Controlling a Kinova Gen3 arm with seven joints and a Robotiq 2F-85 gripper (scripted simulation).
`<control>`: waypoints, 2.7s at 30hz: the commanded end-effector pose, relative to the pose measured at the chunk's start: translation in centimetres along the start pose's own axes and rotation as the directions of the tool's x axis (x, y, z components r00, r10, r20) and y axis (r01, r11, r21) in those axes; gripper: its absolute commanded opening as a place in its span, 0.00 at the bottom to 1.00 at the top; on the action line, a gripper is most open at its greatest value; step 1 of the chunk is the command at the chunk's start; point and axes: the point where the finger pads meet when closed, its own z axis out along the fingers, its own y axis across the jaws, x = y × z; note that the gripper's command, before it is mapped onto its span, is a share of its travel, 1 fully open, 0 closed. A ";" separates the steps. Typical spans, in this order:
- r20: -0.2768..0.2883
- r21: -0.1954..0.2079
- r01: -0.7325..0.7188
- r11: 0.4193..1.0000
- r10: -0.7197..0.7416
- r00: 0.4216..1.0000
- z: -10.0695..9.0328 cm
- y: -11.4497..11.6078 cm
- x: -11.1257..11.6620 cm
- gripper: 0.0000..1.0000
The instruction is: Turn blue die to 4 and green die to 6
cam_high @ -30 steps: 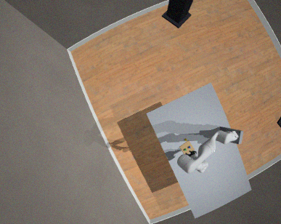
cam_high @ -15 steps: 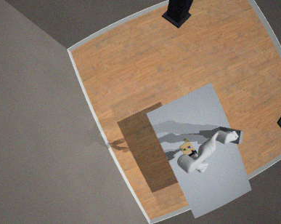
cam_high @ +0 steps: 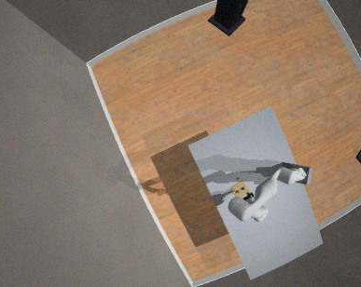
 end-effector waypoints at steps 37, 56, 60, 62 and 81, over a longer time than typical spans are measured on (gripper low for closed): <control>-0.007 -0.007 -0.002 1.000 0.001 1.000 -7.6 0.2 0.1 1.00; -0.007 -0.007 -0.002 1.000 0.001 1.000 -7.6 0.2 0.1 1.00; -0.007 -0.007 -0.002 1.000 0.001 1.000 -7.6 0.2 0.1 1.00; -0.007 -0.007 -0.002 1.000 0.001 1.000 -7.6 0.2 0.1 1.00; -0.007 -0.007 -0.002 1.000 0.001 1.000 -7.6 0.2 0.1 1.00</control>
